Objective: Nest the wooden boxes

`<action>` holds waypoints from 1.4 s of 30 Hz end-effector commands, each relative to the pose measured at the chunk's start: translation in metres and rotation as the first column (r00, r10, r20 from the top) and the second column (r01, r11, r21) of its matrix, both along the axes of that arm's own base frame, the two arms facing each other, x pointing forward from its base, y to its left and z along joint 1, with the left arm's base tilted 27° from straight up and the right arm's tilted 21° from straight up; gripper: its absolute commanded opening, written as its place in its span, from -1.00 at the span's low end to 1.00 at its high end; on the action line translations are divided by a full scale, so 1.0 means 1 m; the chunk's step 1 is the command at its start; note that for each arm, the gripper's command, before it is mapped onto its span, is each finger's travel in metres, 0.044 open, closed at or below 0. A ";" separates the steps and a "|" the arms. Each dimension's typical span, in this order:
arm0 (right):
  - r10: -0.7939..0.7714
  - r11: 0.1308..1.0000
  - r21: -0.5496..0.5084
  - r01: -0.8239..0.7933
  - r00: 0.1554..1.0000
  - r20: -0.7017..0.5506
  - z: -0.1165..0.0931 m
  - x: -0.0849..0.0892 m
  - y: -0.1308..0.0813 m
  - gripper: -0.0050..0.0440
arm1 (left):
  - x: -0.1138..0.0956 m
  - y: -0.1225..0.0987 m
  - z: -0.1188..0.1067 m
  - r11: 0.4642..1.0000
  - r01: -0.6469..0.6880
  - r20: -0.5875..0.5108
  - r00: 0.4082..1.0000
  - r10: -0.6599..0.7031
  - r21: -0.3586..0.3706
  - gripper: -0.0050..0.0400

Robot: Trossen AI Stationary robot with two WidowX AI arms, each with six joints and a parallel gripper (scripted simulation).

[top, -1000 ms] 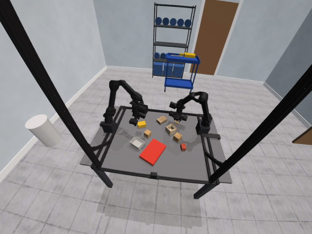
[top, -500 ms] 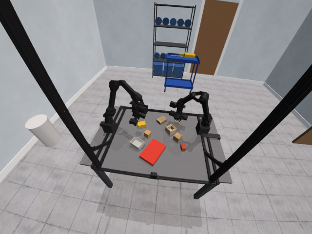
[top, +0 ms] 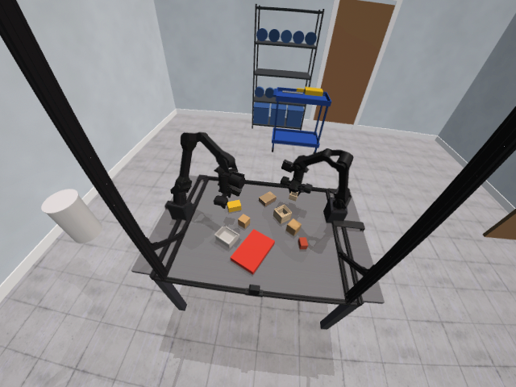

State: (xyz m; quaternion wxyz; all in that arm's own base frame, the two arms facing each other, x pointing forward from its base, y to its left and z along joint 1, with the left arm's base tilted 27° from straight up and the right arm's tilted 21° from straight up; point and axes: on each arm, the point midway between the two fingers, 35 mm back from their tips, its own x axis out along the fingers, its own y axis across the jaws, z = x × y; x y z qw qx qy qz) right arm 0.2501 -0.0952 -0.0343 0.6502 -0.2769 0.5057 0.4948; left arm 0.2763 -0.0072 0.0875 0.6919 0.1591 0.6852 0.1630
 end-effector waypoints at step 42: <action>-0.848 0.495 -0.187 0.848 0.425 -0.317 0.024 0.030 0.024 -0.80 | 0.000 0.000 0.000 1.000 0.000 0.000 1.000 0.000 0.000 1.00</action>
